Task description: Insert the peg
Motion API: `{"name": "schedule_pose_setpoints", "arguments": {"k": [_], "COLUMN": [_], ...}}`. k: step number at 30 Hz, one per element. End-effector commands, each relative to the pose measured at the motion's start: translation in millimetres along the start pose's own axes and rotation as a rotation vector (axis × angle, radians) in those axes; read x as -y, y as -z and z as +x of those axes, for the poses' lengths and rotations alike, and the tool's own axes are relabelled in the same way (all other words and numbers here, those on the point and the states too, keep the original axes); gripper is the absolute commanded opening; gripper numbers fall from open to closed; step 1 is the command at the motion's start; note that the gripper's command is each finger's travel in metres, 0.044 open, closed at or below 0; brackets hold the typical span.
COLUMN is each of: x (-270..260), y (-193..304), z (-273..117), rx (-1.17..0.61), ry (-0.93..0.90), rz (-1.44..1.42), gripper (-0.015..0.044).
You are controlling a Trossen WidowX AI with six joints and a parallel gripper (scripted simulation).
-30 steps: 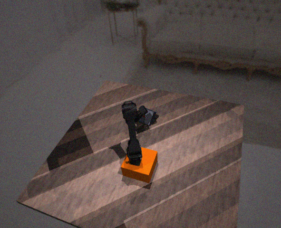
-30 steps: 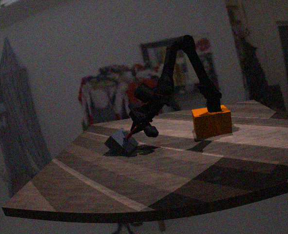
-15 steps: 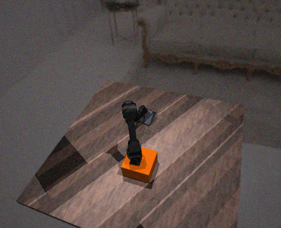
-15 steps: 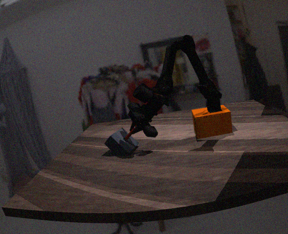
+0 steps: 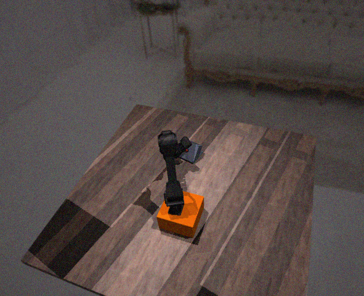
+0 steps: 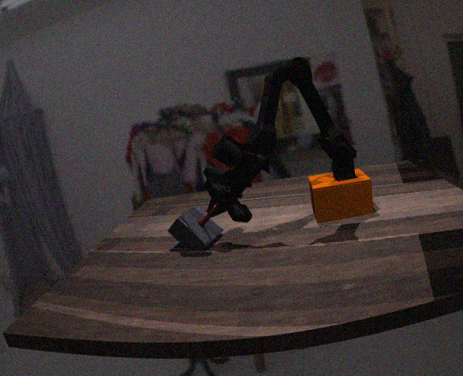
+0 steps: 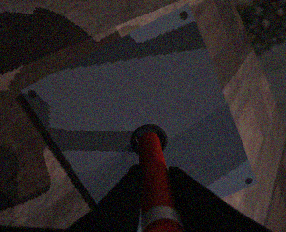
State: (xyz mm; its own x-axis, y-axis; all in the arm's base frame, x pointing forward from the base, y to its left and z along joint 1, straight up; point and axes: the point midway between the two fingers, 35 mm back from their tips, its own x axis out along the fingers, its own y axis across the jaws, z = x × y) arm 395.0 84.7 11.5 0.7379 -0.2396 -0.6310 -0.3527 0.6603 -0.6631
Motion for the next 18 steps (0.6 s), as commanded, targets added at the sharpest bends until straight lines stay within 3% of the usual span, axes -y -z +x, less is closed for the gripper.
{"name": "schedule_pose_setpoints", "arguments": {"k": [1,18], "x": [0.3,-0.1], "y": [-1.9,-1.5], "z": [2.4,12.1], "rx": [0.005,0.006], "ry": [0.0,0.0], "rz": [-0.003,-0.003], "gripper": [0.0,0.0]}}
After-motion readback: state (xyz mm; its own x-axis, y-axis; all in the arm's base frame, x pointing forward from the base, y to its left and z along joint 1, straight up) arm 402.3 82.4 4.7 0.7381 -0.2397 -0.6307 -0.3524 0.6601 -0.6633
